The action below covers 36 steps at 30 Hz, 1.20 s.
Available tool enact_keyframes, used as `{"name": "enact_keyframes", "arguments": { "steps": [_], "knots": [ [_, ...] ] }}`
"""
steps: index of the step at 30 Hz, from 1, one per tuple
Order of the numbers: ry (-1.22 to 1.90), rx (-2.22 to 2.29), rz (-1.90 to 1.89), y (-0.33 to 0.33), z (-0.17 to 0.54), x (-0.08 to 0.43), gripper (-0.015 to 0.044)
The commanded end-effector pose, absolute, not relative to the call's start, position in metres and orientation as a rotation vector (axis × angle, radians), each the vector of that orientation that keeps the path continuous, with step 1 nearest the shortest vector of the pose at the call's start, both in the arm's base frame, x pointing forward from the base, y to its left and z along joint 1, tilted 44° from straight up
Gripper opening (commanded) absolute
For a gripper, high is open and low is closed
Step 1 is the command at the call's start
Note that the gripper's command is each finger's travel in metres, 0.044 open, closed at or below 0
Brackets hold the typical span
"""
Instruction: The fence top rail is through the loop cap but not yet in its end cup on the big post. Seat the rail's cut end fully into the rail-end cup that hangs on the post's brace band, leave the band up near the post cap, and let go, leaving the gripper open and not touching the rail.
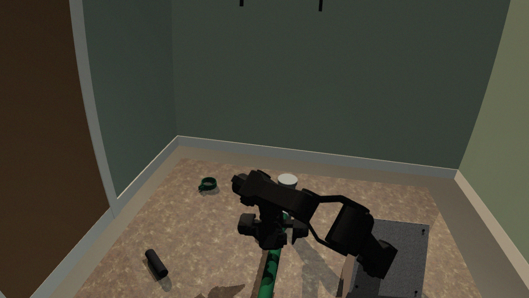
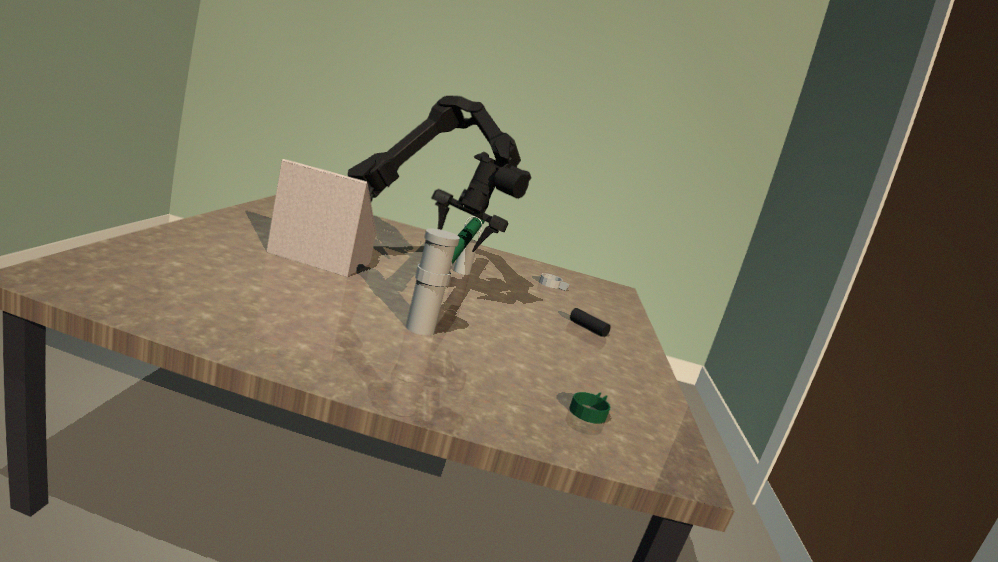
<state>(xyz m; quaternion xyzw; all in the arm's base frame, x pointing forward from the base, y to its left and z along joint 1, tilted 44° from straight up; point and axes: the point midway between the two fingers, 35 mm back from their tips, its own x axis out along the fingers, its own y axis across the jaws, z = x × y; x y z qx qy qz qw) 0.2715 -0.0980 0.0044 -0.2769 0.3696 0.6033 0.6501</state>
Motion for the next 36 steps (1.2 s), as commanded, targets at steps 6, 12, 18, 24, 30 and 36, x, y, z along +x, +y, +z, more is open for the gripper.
{"name": "enact_keyframes", "arguments": {
  "steps": [6,12,18,24,30,36],
  "knots": [
    [0.84,-0.629,1.371,-0.12,0.038,0.269,0.044],
    [0.84,-0.628,1.371,-0.124,0.045,0.268,0.044],
    [0.84,-0.628,1.371,-0.124,0.045,0.268,0.044],
    [0.84,-0.628,1.371,-0.124,0.045,0.268,0.044],
    [0.84,-0.628,1.371,-0.124,0.045,0.268,0.044],
    [0.84,-0.628,1.371,-0.124,0.045,0.268,0.044]
  ]
}}
